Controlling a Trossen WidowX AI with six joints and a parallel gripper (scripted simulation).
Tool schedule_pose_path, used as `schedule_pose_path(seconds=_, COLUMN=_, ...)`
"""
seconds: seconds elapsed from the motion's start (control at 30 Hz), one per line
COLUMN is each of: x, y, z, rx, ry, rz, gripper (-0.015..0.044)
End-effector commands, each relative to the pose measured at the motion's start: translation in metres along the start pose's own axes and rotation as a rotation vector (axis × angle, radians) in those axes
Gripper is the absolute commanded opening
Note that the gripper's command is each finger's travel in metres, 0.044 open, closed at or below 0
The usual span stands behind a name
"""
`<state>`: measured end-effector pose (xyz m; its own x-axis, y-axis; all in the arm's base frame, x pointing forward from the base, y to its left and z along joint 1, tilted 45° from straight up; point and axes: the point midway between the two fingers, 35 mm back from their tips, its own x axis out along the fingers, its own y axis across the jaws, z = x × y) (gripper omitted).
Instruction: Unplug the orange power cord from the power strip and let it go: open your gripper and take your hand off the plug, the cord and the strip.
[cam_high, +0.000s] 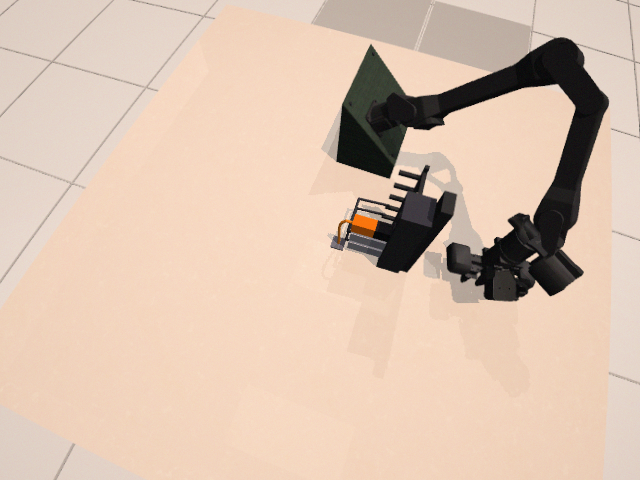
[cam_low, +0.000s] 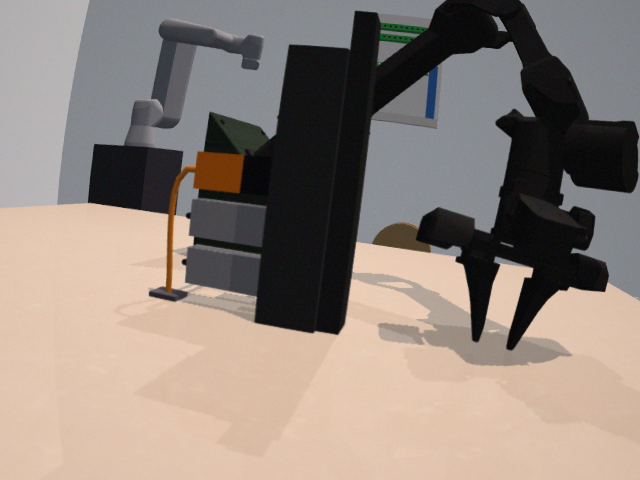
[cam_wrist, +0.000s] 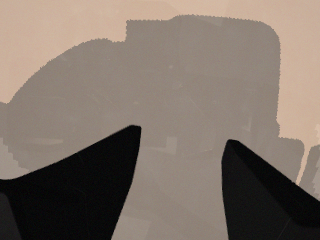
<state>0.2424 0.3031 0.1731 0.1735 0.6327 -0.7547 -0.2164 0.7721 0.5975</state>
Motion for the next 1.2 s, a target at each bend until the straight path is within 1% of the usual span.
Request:
schedule_pose_path(seconds=0.0, x=0.004, y=-0.016, z=0.026, rx=-0.073, ry=-0.029, rz=-0.027, gripper=0.0160)
schedule_pose_path(seconds=0.13, x=0.008, y=-0.041, z=0.051, rx=-0.124, ry=-0.037, rz=-0.066, gripper=0.0160)
schedule_pose_path(seconds=0.27, x=0.008, y=-0.091, z=0.072, rx=-0.051, ry=-0.016, rz=-0.134, gripper=0.0160)
schedule_pose_path(seconds=0.47, x=-0.023, y=-0.171, z=0.088, rx=0.148, ry=-0.009, rz=-0.169, gripper=0.0160)
schedule_pose_path(seconds=0.63, x=-0.039, y=-0.232, z=0.088, rx=0.379, ry=-0.025, rz=-0.226, gripper=0.0160)
schedule_pose_path(seconds=0.77, x=-0.051, y=-0.289, z=0.070, rx=0.652, ry=0.002, rz=-0.251, gripper=0.0160)
schedule_pose_path(seconds=0.83, x=-0.058, y=-0.304, z=0.054, rx=0.821, ry=0.036, rz=-0.232, gripper=0.0160)
schedule_pose_path(seconds=0.93, x=-0.075, y=-0.326, z=0.017, rx=1.226, ry=0.119, rz=-0.164, gripper=0.0160)
schedule_pose_path(seconds=1.03, x=-0.093, y=-0.336, z=-0.014, rx=1.611, ry=0.204, rz=-0.075, gripper=0.0160)
schedule_pose_path(seconds=1.07, x=-0.096, y=-0.337, z=-0.019, rx=1.679, ry=0.219, rz=-0.057, gripper=0.0160)
schedule_pose_path(seconds=1.17, x=-0.097, y=-0.337, z=-0.021, rx=1.701, ry=0.225, rz=-0.050, gripper=0.0160)
